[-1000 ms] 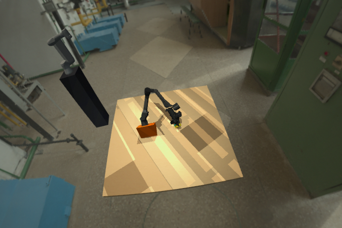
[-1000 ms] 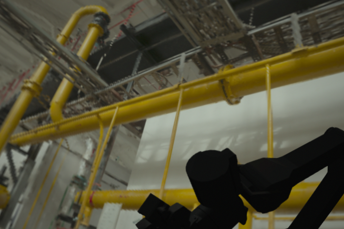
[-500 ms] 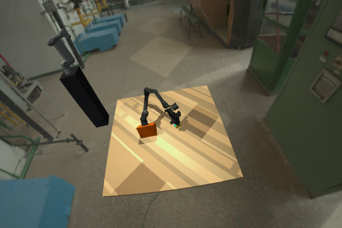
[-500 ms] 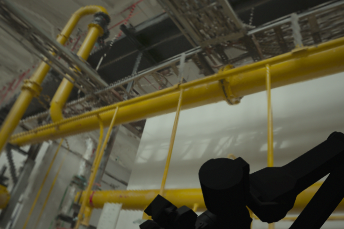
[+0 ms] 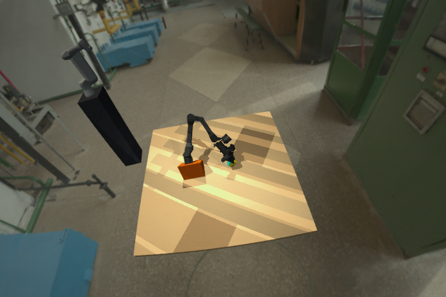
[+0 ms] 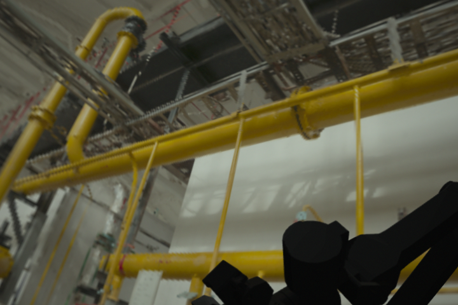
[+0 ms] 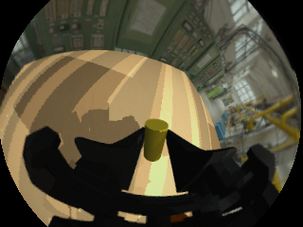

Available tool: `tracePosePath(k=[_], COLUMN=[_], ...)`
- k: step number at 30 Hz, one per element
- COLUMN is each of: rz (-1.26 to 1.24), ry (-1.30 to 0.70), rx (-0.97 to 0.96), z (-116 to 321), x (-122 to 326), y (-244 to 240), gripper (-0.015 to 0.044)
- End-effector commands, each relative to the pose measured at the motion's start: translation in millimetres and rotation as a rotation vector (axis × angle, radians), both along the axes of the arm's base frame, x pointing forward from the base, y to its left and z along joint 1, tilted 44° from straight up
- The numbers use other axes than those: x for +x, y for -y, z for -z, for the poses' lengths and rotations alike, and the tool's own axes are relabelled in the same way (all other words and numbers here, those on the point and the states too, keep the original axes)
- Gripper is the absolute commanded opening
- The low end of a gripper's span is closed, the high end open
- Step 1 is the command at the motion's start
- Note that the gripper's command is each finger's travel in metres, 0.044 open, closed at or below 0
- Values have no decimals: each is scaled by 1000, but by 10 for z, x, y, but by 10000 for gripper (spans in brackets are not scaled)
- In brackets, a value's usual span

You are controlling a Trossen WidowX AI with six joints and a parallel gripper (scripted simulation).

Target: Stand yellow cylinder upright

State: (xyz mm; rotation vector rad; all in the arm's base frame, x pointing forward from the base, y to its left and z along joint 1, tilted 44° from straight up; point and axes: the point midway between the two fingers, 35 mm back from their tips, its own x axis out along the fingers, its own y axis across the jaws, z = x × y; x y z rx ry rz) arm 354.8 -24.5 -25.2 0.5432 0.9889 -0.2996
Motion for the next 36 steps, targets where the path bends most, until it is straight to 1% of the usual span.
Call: tracePosePath(k=[1, 36], rz=[20, 148], ry=[20, 227], rx=[-9, -62], z=[-18, -177], x=[-16, -70], y=[7, -31], gripper=[105, 105])
